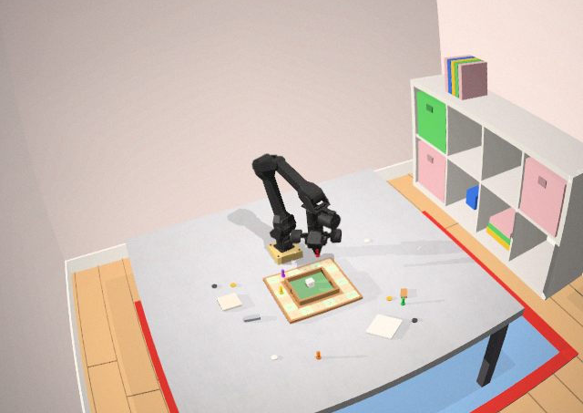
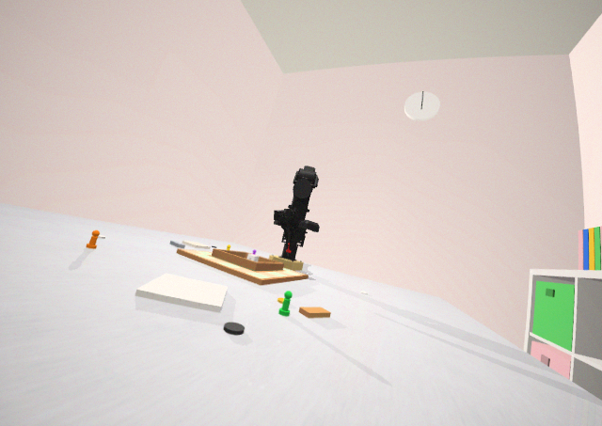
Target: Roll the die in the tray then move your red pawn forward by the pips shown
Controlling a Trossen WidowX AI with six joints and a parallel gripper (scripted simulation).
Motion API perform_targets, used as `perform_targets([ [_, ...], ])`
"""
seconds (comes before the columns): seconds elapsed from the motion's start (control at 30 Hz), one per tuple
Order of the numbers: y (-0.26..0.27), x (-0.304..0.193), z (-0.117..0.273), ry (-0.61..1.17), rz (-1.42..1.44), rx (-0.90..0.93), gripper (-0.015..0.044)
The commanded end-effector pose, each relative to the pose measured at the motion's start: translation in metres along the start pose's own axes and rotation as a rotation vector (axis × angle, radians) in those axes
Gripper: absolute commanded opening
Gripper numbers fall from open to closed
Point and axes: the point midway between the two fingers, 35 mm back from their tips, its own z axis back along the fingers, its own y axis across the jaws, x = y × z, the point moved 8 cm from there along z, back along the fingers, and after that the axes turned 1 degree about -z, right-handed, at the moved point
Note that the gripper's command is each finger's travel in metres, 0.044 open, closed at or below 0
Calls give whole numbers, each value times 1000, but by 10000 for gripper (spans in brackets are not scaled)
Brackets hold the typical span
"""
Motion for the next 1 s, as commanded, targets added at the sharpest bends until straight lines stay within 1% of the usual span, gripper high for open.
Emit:
perform_targets([
  [0.0,-9,-7,-8,-4,-7,-2,0],
  [0.17,-9,-7,-15,-4,-7,-2,0],
  [0.4,-9,-7,-43,-4,-7,-2,0],
  [0.63,-9,-7,-46,-4,-7,-2,0],
  [0.97,-9,-7,-60,-3,-7,-2,0],
])
